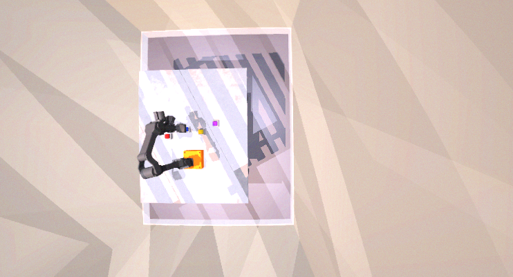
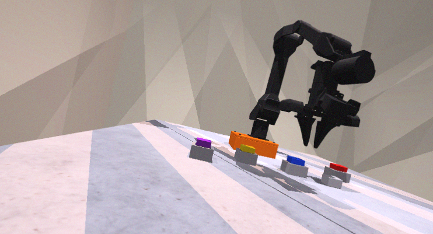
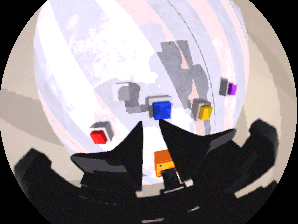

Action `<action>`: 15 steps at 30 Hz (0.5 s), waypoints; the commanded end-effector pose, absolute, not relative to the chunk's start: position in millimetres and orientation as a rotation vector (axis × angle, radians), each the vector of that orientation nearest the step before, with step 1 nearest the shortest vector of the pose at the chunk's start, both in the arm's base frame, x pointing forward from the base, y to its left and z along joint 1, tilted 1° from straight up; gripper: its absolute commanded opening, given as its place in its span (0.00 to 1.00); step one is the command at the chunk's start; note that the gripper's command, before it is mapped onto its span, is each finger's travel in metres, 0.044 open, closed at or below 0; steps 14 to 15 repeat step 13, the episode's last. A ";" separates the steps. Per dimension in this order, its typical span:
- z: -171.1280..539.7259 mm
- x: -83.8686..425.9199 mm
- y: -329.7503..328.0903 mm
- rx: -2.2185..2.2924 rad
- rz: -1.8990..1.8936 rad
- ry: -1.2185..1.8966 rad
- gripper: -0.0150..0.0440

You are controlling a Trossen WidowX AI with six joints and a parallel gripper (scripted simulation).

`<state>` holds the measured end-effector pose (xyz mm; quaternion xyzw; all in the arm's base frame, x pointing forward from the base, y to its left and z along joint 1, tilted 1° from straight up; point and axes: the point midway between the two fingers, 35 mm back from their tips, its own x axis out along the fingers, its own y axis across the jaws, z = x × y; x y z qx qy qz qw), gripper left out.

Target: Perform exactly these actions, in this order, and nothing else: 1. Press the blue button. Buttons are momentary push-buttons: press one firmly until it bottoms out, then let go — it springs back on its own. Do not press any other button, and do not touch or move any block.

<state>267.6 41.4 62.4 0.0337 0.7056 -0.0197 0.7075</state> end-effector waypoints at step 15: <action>117.8 257.0 181.4 0.079 -0.036 1.563 0.93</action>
